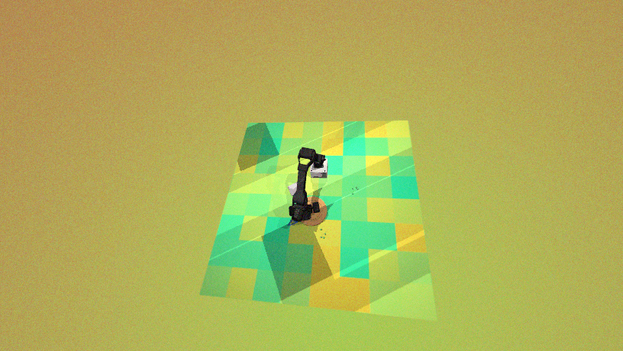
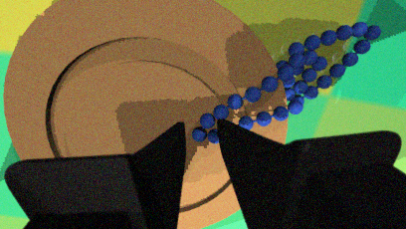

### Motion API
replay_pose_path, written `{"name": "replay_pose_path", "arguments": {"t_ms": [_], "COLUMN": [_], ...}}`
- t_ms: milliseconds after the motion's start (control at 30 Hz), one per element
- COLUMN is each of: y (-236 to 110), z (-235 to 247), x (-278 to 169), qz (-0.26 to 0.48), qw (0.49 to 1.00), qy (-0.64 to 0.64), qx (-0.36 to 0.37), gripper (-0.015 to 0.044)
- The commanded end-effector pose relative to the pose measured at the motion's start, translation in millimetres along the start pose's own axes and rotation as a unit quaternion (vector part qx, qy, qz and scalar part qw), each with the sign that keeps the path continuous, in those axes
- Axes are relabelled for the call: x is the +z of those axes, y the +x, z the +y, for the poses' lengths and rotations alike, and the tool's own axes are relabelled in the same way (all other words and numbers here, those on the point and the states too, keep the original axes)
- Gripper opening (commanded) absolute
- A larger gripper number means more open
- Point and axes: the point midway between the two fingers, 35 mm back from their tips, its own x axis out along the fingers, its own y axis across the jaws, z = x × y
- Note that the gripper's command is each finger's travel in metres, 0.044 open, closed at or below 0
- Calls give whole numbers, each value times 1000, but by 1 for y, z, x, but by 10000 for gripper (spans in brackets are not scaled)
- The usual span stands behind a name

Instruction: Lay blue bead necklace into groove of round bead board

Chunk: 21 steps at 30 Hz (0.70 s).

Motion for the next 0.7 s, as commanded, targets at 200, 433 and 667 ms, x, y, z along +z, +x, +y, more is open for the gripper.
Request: {"name": "replay_pose_path", "arguments": {"t_ms": [200, 433, 667], "y": [-2, -20, -20], "z": [0, 0, 1], "x": [0, 0, -2], "qz": [0, -1, 0], "qw": [1000, 1000, 1000], "qy": [0, 2, 2], "qx": [0, 1, 1], "gripper": [368, 440, 440]}}
